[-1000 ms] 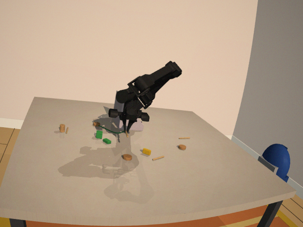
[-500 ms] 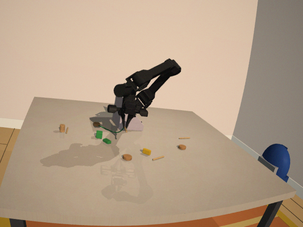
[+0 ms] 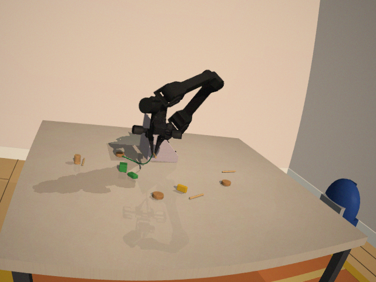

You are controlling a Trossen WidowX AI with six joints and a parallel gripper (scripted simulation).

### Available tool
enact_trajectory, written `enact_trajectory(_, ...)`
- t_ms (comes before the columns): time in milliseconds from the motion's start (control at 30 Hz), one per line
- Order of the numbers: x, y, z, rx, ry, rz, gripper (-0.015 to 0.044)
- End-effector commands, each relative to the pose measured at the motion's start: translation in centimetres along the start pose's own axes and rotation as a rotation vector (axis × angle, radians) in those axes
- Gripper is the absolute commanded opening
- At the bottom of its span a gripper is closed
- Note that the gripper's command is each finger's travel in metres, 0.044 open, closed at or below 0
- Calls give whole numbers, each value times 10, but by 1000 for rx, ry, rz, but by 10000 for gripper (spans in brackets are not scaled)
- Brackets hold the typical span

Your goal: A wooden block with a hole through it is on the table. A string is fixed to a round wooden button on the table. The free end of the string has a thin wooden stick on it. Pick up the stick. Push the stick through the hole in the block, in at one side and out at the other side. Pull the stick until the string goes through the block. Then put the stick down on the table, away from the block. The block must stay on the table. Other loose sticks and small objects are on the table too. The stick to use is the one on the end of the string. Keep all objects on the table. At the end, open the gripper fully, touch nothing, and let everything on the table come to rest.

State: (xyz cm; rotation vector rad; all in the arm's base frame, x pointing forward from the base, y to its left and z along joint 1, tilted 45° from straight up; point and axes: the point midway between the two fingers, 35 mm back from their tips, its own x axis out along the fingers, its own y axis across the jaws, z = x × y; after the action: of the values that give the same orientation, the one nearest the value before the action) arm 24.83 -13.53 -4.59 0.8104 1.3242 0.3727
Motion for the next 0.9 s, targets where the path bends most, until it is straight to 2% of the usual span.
enact_trajectory(0, -5, 0, -3, -4, -21, 0, 0)
enact_trajectory(867, -34, -10, -23, -4, -127, -10, 0)
